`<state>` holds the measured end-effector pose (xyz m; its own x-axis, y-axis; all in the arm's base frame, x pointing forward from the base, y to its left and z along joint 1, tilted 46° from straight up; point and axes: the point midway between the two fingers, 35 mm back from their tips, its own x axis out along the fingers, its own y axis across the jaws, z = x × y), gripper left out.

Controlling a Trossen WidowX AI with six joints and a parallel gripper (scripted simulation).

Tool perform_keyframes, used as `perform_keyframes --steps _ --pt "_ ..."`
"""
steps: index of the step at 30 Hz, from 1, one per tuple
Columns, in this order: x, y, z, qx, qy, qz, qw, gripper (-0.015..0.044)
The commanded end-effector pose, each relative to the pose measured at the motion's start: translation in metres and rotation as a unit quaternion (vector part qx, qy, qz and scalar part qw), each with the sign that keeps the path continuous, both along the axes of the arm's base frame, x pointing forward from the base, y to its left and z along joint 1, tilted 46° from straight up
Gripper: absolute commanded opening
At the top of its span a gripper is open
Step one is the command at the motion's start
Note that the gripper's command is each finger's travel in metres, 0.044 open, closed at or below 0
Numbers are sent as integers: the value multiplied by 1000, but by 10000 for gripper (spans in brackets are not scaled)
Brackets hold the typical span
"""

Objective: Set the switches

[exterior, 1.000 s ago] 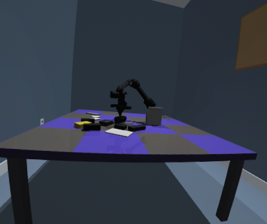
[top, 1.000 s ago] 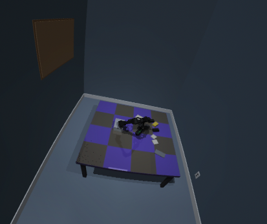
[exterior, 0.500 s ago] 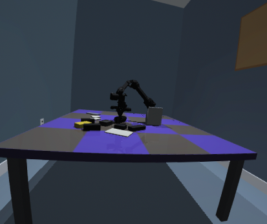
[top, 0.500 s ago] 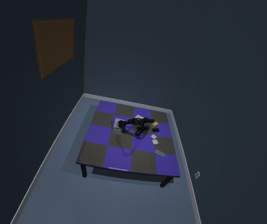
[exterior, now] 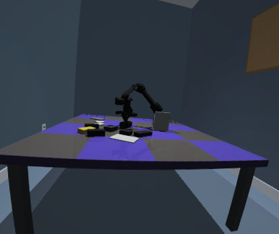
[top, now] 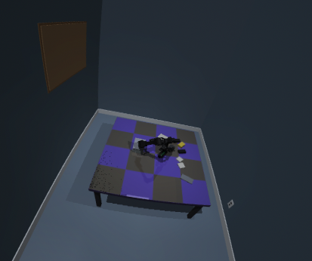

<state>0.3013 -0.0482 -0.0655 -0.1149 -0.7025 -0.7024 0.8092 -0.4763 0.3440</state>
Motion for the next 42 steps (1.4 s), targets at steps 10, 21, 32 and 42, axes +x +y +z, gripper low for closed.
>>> perform_keyframes --steps 10,21,32,42 --pt "5 32 31 0 3 3 1000 0" --pt "13 41 16 1 3 3 1000 0" --pt "11 29 4 1 6 7 1000 0" --pt "9 17 -7 1 10 10 1000 0"
